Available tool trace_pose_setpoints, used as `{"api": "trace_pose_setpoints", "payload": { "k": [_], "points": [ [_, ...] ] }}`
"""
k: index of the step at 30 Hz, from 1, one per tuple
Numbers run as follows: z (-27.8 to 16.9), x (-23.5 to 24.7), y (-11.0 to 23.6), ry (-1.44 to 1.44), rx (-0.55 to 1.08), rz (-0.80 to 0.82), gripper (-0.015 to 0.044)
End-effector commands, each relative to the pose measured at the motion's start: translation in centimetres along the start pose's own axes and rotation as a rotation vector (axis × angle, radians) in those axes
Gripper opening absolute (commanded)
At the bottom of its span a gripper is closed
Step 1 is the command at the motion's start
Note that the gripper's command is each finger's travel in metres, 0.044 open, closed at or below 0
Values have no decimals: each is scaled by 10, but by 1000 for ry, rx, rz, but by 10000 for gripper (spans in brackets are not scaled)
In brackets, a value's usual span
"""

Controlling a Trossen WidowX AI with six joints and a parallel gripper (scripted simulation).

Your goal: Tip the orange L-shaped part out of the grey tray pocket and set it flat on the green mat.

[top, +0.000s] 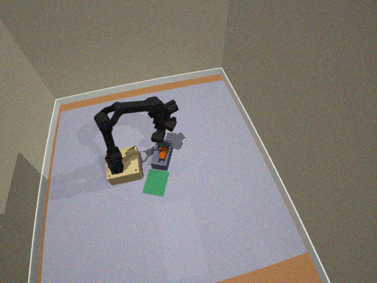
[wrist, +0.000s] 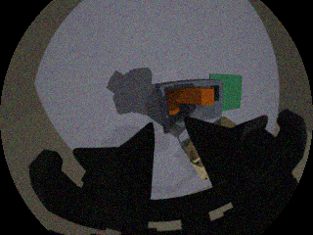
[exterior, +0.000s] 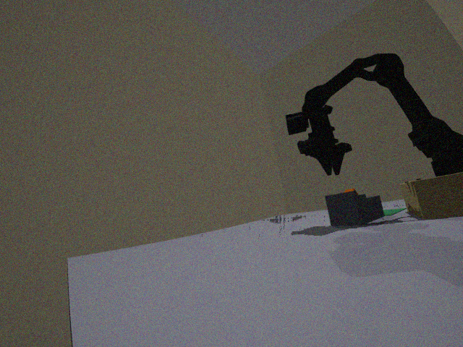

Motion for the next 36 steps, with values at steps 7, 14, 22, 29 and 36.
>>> {"api": "trace_pose_setpoints", "payload": {
  "k": [7,14,22,29,36],
  "points": [
    [0,0,1,0,-4,3,180],
    [0,0,1,0,-4,3,180],
    [2,-6,1,133,-4,1,280],
    [6,-35,1,690,2,-5,280],
    [6,-64,1,1281,12,-8,280]
  ]
}}
Point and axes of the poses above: the point midway between the two fingers, 35 mm back from their tips, its own y axis back along the fingers, its own x axis across the jaws, z = x × y, the point moved 2 cm from there along y, back along the fingers, and after that the axes turned 4 degrees about y, right-handed, at the moved point
